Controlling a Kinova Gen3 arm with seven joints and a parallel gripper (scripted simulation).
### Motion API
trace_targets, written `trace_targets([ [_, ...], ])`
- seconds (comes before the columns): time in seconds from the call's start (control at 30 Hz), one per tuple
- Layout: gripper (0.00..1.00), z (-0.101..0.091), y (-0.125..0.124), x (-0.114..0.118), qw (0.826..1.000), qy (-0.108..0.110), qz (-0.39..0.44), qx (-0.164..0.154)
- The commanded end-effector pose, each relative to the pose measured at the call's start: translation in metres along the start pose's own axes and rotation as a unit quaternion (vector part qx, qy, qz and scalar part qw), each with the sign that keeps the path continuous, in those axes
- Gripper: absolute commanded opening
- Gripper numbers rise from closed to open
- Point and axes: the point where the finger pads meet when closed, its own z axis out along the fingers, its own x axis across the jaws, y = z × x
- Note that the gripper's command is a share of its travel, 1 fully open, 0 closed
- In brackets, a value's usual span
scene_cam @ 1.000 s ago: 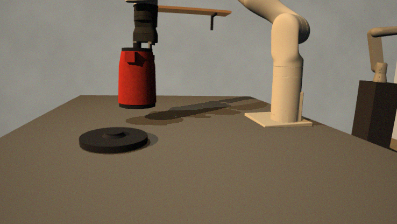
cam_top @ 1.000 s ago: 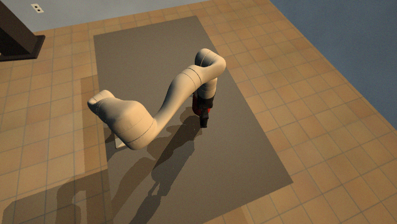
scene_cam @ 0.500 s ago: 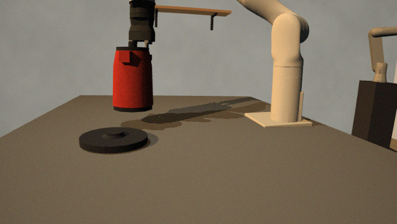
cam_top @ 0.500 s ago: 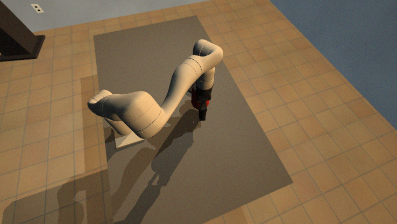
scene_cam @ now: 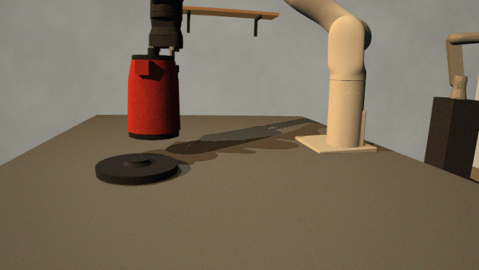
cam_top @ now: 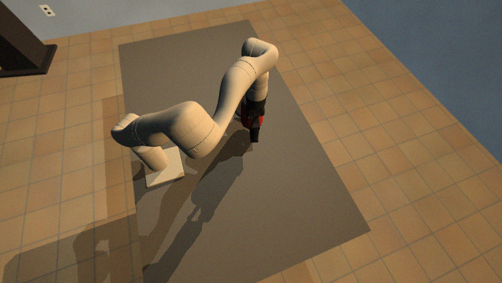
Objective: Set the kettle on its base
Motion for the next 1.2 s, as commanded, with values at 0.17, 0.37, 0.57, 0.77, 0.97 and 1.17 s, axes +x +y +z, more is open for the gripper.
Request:
trace_targets([
  [0.17, 0.00, -0.001, -0.032, -0.002, 1.000, 0.001, -0.007, 0.000],
  [0.37, 0.00, -0.001, -0.051, -0.003, 1.000, 0.001, -0.007, 0.000],
  [0.57, 0.00, -0.001, -0.063, -0.004, 1.000, 0.001, -0.007, 0.000],
  [0.77, 0.00, -0.001, -0.078, -0.005, 1.000, 0.001, -0.007, 0.000],
  [0.97, 0.00, -0.001, -0.091, -0.006, 1.000, 0.001, -0.007, 0.000],
  [1.17, 0.00, -0.001, -0.098, -0.006, 1.000, 0.001, -0.007, 0.000],
])
